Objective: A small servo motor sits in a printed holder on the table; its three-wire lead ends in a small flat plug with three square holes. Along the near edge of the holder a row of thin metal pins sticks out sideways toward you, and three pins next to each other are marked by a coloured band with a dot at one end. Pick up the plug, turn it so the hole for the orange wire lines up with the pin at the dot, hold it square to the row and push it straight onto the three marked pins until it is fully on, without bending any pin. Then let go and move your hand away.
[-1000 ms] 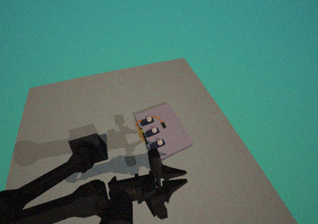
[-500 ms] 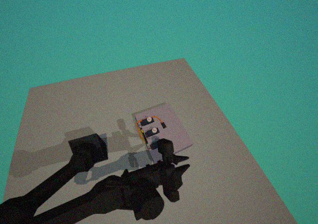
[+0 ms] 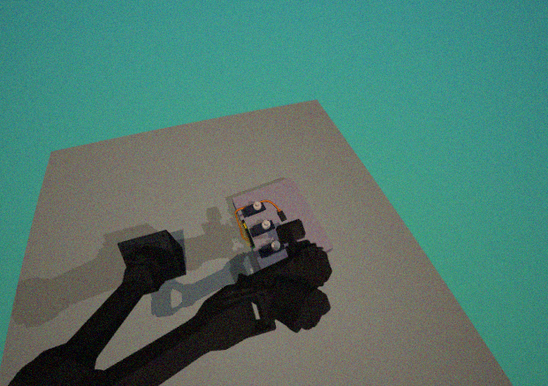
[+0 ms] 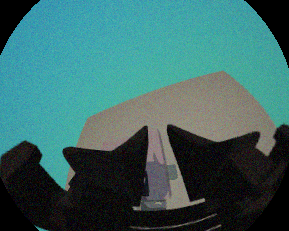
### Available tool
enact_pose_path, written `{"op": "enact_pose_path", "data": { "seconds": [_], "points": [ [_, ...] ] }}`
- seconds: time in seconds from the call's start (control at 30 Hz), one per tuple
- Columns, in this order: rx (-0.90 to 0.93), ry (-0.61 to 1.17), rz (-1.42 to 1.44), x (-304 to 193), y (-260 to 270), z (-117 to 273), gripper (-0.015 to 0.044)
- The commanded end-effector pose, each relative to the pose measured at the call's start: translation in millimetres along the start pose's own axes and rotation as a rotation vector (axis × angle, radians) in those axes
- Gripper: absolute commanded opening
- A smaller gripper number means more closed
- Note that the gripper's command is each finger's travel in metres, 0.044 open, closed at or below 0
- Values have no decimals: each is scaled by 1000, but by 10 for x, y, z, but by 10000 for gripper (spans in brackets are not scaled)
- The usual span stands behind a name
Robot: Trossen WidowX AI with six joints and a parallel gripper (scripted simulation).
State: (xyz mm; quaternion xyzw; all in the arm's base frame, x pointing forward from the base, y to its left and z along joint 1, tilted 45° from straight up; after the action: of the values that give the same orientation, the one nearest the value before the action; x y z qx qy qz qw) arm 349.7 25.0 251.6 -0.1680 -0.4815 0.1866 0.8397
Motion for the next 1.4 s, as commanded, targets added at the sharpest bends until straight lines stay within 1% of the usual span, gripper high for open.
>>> {"op": "enact_pose_path", "data": {
  "seconds": [0.0,0.67,1.37],
  "points": [
    [19,70,83,-10,87,-140,115],
    [167,427,557,-247,619,-737,115],
    [393,745,1123,-625,1236,-1176,115]
  ]
}}
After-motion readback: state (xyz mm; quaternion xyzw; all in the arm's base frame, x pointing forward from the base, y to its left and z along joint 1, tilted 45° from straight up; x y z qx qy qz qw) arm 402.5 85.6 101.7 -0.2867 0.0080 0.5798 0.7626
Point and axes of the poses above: the point midway between the two fingers, 35 mm back from their tips, its own z axis back along the fingers, its own y axis across the jaws, x = y × z, the point moved 5 cm from there along z, back along the fingers, and after that the axes turned 3 degrees about z, right-handed, at the moved point
